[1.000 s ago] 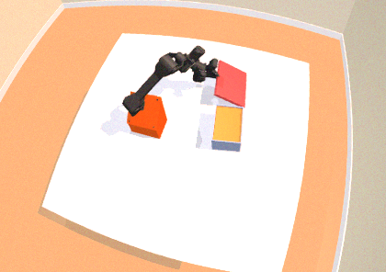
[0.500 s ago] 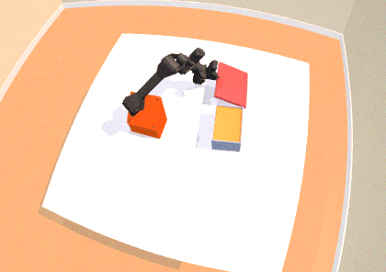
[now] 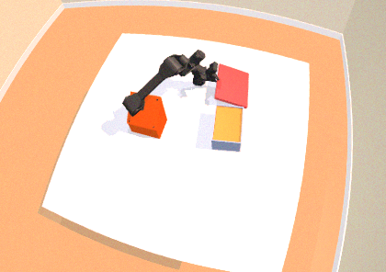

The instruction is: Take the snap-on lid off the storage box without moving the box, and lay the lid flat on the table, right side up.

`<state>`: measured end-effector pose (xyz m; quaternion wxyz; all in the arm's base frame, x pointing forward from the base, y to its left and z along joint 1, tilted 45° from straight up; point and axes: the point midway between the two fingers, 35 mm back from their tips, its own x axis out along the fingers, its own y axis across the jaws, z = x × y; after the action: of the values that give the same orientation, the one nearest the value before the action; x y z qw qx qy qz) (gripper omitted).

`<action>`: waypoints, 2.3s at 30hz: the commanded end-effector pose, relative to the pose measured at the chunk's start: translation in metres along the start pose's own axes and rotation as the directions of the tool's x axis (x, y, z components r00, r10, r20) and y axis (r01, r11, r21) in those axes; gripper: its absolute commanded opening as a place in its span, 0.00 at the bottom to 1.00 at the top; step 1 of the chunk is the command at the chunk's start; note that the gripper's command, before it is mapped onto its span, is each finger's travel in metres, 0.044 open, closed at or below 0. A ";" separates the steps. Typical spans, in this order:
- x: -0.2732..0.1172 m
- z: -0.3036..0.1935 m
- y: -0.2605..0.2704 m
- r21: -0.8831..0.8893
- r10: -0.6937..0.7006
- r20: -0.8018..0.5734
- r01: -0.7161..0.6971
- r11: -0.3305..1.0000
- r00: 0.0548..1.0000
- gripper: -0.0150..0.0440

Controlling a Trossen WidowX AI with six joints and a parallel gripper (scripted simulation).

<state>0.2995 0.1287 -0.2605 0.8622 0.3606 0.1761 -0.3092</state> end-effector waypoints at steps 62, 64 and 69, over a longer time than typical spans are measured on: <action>-0.074 -0.004 -0.027 -0.005 -0.022 -0.006 0.022 1.000 1.000 1.00; -0.077 -0.004 -0.025 -0.005 -0.022 -0.006 0.022 1.000 1.000 1.00; -0.086 -0.004 -0.020 -0.005 -0.022 -0.007 0.022 1.000 1.000 1.00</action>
<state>0.2233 0.1489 -0.2351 0.8593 0.3542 0.1858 -0.3188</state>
